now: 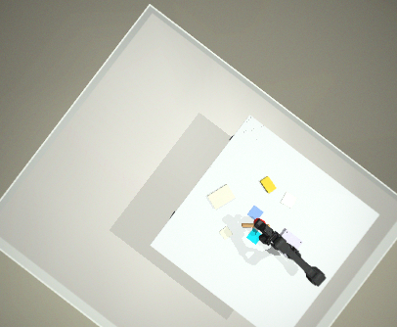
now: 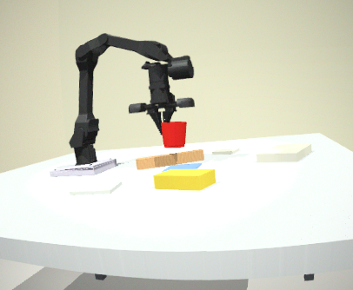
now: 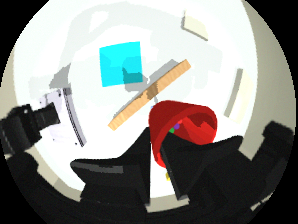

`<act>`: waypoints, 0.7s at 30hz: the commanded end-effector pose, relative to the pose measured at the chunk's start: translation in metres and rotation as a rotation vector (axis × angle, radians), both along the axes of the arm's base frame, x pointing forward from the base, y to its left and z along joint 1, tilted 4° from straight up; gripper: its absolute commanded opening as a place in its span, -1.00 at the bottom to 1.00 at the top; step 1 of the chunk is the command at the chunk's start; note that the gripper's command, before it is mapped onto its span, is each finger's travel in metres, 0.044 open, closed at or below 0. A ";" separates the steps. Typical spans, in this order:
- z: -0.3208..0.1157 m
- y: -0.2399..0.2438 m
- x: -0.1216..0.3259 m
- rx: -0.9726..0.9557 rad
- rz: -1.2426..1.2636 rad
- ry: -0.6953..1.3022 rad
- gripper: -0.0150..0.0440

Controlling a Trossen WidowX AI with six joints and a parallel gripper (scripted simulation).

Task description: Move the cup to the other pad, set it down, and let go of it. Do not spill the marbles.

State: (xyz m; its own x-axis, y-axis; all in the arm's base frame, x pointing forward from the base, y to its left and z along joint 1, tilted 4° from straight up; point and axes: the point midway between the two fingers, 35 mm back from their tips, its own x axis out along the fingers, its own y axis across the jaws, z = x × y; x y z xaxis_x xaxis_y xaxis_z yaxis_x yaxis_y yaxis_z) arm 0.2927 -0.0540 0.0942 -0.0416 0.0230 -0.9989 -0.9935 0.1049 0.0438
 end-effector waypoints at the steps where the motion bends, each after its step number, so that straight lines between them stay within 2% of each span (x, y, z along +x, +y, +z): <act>1: 0.002 0.011 -0.007 0.002 -0.003 -0.005 -0.49; 21: 0.005 0.054 -0.031 0.006 -0.004 -0.004 -0.49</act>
State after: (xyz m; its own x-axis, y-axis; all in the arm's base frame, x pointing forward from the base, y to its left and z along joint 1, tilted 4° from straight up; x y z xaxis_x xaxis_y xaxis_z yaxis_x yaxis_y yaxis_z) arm 0.2679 -0.0073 0.0978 -0.0395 0.0235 -0.9989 -0.9936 0.1049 0.0417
